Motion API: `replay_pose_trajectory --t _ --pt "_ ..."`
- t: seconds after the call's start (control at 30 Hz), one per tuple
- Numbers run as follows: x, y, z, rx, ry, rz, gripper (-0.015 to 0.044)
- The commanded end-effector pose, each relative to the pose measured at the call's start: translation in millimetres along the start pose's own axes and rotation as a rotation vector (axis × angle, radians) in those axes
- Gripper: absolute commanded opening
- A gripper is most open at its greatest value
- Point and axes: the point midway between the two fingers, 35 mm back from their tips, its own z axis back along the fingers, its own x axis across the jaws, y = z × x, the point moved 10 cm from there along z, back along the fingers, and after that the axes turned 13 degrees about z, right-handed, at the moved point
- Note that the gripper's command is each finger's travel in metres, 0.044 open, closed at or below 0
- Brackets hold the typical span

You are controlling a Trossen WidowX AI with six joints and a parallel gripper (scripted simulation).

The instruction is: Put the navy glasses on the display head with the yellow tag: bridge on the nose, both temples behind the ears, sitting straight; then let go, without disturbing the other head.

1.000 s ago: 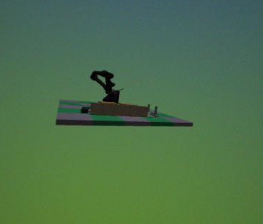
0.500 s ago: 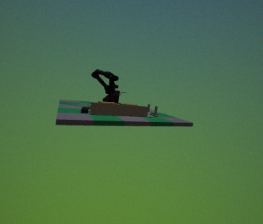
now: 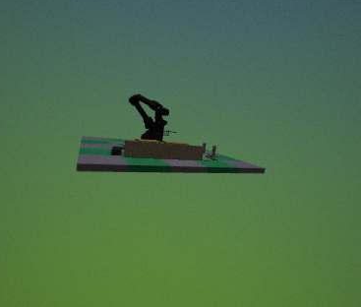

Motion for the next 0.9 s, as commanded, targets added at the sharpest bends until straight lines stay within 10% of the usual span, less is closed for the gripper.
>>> replay_pose_trajectory --t 0.0,0.87 --pt "-7.9 -9.3 -7.1 0.015 -0.017 -0.025 0.0000" --pt "-11.7 -35.5 -47.0 0.074 -0.012 -0.069 0.0000"
